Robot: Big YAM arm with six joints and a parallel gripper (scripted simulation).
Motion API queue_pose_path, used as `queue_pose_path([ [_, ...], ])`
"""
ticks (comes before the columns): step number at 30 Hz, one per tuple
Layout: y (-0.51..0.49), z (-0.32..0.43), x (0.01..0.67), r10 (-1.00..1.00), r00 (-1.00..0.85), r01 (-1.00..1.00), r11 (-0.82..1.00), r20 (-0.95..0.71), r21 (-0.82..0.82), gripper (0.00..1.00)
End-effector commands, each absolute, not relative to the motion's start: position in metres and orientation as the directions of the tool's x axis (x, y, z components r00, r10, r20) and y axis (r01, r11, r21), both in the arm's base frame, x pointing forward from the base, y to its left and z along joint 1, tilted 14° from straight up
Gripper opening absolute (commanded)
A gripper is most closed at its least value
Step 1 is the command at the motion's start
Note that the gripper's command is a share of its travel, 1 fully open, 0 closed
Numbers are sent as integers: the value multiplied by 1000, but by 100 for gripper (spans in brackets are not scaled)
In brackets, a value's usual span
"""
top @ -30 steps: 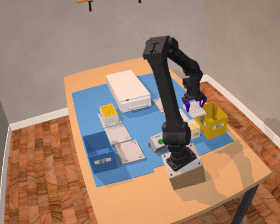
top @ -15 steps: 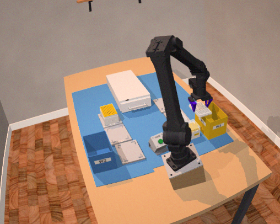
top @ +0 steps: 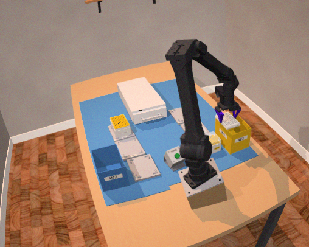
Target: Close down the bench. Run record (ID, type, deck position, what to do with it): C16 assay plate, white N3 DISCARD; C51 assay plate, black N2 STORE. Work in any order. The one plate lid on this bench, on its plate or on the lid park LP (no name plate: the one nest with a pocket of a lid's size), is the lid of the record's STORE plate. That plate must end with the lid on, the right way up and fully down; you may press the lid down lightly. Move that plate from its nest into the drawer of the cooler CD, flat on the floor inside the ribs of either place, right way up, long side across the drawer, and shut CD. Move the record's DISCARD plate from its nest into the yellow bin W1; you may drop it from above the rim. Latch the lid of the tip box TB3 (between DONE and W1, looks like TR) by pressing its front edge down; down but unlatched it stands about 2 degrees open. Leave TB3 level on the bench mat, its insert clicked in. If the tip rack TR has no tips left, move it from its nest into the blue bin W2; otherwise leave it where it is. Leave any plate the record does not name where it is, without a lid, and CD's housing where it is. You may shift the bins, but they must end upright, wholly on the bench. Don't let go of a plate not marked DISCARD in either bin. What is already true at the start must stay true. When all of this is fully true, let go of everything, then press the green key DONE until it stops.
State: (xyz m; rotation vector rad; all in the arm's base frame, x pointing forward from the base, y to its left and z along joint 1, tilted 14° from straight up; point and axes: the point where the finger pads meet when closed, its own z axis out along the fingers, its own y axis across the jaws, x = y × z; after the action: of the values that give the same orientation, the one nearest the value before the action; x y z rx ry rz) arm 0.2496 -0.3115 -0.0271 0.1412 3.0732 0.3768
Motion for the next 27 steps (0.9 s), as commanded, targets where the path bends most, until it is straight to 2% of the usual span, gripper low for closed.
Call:
queue_pose_path([
  [1,-346,-15,259,89,-994,74,977,-69,201,0],
  [27,-375,-12,252,85,-993,69,982,-84,177,0],
])
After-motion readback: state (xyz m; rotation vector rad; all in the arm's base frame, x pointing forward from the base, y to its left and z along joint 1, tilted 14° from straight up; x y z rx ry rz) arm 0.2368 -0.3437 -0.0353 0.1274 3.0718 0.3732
